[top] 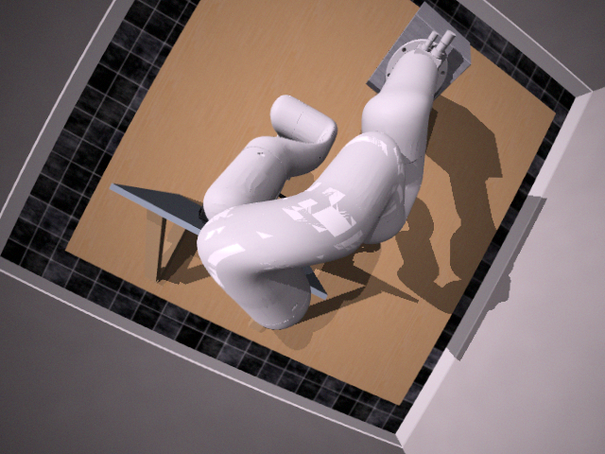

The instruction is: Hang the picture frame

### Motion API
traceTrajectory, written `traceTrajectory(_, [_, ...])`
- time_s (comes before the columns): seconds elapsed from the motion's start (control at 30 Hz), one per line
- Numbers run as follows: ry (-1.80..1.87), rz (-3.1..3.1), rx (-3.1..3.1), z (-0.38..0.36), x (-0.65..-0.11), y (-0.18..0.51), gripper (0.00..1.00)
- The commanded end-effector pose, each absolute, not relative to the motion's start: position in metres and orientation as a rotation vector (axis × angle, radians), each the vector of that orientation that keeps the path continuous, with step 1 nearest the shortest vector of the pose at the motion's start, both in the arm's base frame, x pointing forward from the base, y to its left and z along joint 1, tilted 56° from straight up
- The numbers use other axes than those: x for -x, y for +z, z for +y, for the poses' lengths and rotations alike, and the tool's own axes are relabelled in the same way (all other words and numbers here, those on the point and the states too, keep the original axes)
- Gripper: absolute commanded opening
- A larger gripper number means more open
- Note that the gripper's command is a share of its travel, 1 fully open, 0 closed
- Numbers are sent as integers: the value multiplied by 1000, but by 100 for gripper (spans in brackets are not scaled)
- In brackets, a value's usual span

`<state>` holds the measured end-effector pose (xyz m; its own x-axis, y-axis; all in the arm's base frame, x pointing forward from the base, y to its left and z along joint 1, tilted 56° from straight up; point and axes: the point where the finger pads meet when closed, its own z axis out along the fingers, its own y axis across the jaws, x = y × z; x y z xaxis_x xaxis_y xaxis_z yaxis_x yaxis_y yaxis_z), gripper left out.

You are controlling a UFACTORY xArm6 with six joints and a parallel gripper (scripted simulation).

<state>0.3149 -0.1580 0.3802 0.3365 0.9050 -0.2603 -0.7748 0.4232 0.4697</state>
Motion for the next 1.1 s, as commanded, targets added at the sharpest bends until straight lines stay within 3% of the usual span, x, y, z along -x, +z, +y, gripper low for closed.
traceTrajectory(0.0, [1113,527,-282,-158,-315,380,0])
traceTrajectory(1.07, [1150,522,-294,-160,-313,381,0])
